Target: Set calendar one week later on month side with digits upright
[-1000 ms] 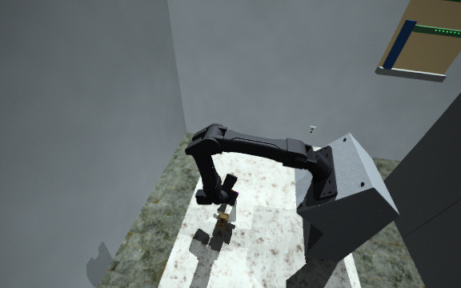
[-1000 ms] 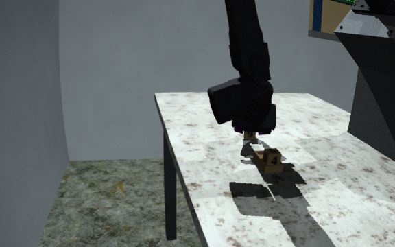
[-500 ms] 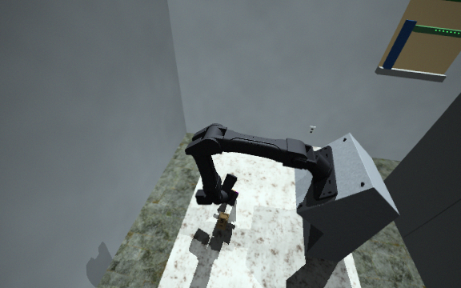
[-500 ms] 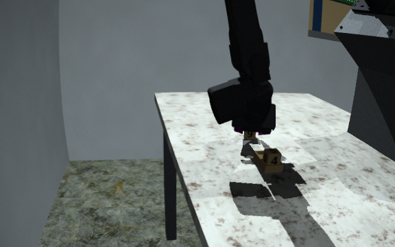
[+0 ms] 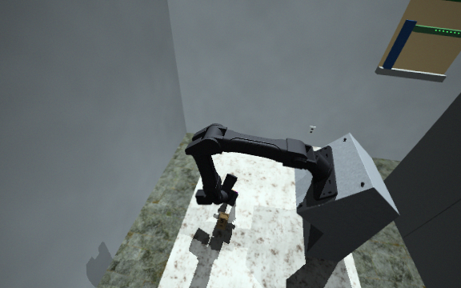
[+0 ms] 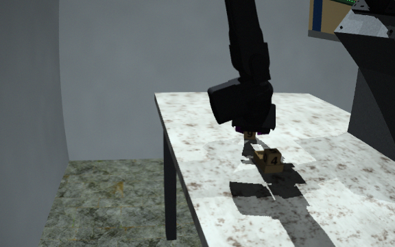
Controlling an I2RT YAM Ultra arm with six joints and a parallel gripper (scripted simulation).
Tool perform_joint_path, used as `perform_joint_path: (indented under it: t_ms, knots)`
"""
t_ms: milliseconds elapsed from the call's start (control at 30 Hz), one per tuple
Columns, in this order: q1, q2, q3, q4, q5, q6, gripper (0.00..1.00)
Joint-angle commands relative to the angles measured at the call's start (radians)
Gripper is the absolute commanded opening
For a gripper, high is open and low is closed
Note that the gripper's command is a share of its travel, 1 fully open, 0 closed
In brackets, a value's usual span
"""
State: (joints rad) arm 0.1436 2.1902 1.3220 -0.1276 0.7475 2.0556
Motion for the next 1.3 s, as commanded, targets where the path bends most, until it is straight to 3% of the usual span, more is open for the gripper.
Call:
perform_joint_path:
  t_ms: [0,1267]
  knots:
    - [-0.001,-0.006,0.001,-0.001,0.014,-0.001,0.26]
    - [-0.001,-0.021,-0.014,-0.002,0.014,0.0,0.26]
